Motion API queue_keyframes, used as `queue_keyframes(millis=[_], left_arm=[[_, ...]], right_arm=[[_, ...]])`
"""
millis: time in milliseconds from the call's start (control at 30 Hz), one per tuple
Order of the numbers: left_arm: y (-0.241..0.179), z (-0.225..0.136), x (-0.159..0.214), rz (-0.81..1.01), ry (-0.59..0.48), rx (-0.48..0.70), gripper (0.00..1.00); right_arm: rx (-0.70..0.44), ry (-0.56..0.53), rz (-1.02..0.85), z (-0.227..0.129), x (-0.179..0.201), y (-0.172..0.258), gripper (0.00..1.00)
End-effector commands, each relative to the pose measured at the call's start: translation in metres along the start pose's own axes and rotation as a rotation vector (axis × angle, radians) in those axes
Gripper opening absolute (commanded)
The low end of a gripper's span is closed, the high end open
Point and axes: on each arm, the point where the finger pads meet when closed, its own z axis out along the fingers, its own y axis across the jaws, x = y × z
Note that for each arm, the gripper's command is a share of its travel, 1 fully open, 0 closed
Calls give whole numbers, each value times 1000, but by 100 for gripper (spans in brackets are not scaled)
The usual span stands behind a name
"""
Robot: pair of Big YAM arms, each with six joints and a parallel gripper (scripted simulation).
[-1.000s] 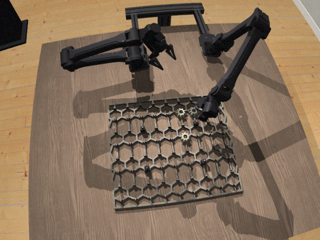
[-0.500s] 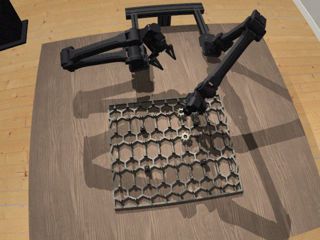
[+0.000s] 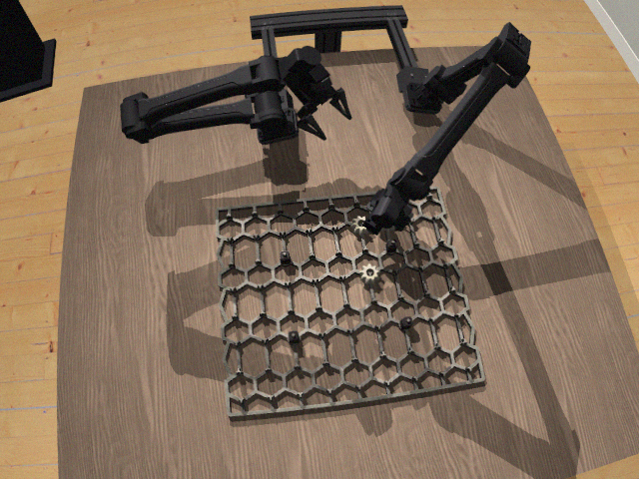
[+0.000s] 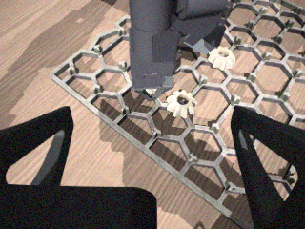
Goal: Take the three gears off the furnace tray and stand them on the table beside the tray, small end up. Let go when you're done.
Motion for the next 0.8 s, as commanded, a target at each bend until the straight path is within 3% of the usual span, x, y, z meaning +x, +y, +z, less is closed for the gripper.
queue_keyframes(millis=[0,167,533,600,667,767], left_arm=[[8,4,-6,-4,-16,-4,76],[3,16,1,4,2,0,70],[4,1,-9,-4,-29,-6,57],[4,-18,-16,-4,-55,-9,34],[5,-28,-19,-12,-62,-10,54],[5,-53,-18,-13,-63,-10,54]], right_arm=[[-6,-19,29,-4,-15,-1,100],[-6,-19,29,-4,-15,-1,100],[-6,-19,29,-4,-15,-1,100],[-6,-19,29,-4,-15,-1,100],[-6,-19,29,-4,-15,-1,100],[-6,-19,29,-4,-15,-1,100]])
